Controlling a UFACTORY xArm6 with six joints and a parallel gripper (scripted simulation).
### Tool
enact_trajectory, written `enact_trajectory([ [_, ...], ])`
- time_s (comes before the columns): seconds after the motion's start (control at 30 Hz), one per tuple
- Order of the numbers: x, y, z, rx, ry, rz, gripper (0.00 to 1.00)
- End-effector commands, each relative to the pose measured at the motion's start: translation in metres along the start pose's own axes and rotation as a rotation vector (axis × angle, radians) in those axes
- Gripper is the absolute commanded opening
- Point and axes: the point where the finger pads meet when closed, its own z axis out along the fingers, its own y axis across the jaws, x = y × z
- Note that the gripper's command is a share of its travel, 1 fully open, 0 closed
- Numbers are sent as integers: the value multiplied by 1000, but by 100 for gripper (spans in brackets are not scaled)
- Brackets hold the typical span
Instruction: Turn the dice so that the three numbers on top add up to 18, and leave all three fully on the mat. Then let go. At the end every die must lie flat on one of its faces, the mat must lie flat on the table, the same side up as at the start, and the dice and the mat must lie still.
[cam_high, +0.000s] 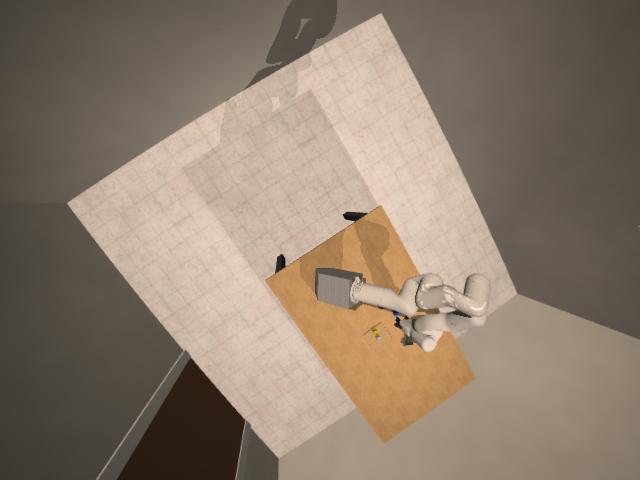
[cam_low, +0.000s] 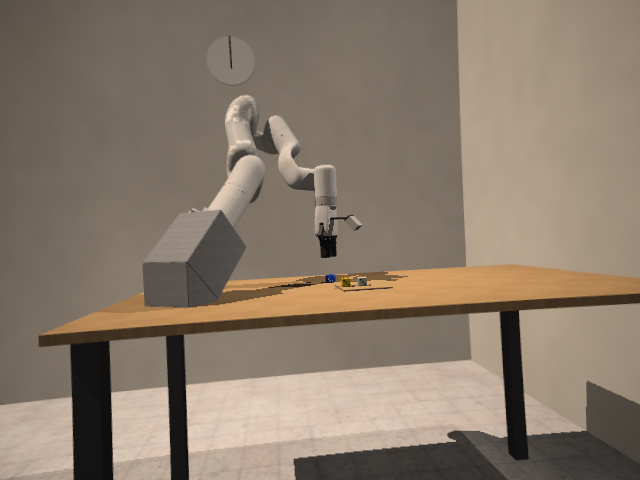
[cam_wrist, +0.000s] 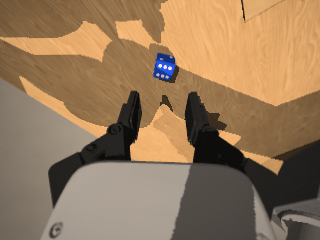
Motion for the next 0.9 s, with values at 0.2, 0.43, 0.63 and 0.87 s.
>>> enact_trajectory([
  [0.2,1,-1,0,0,2,2,42],
  [0.43,1,-1,0,0,2,2,42],
  [0.63,1,-1,0,0,2,2,42],
  [0.87,1,-1,0,0,2,2,42],
])
